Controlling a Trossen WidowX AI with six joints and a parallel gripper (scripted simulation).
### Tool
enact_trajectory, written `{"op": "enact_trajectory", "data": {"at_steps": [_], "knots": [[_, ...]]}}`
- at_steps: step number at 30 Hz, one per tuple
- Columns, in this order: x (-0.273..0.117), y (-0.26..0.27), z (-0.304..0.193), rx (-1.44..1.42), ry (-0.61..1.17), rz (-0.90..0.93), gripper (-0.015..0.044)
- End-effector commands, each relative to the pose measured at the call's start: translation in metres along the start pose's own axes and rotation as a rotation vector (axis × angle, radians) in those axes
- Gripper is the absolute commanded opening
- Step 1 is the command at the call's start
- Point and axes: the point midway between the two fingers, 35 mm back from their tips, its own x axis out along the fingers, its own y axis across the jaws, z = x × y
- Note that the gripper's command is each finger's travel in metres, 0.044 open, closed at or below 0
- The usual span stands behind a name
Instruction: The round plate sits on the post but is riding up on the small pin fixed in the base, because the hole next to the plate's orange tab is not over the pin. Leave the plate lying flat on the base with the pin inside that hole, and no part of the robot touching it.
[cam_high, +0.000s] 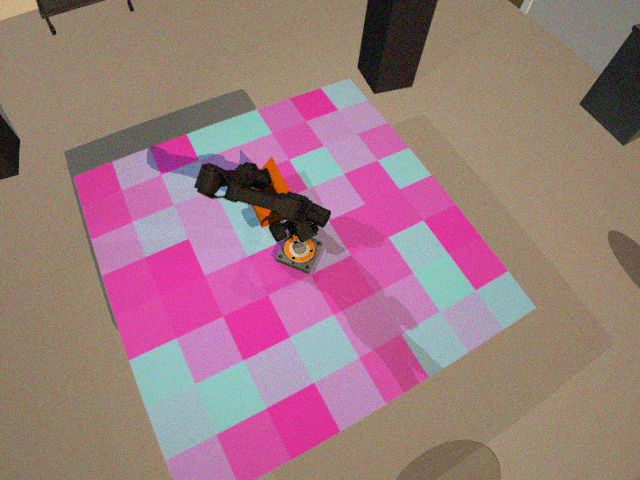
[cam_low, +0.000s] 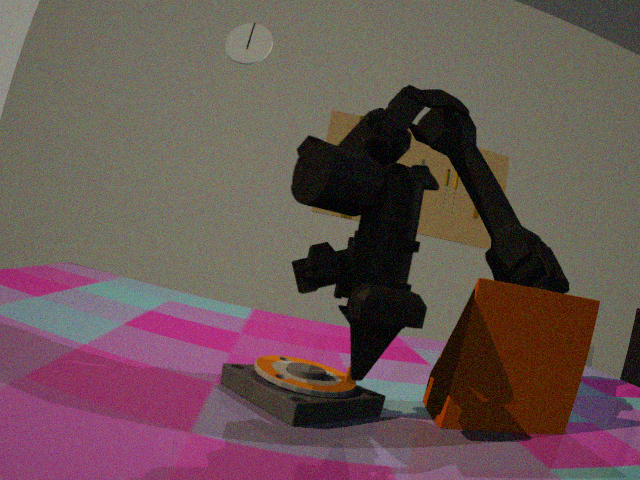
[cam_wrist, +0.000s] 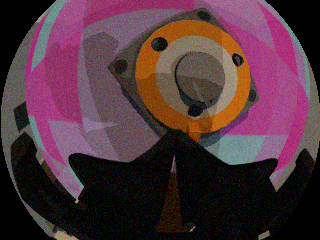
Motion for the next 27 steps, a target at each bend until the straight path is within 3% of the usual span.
{"op": "enact_trajectory", "data": {"at_steps": [1,27], "knots": [[0.0,-0.005,0.0,0.001,-0.004,-0.001,0.0],[0.001,-0.041,0.003,0.0,-0.004,-0.003,0.0]]}}
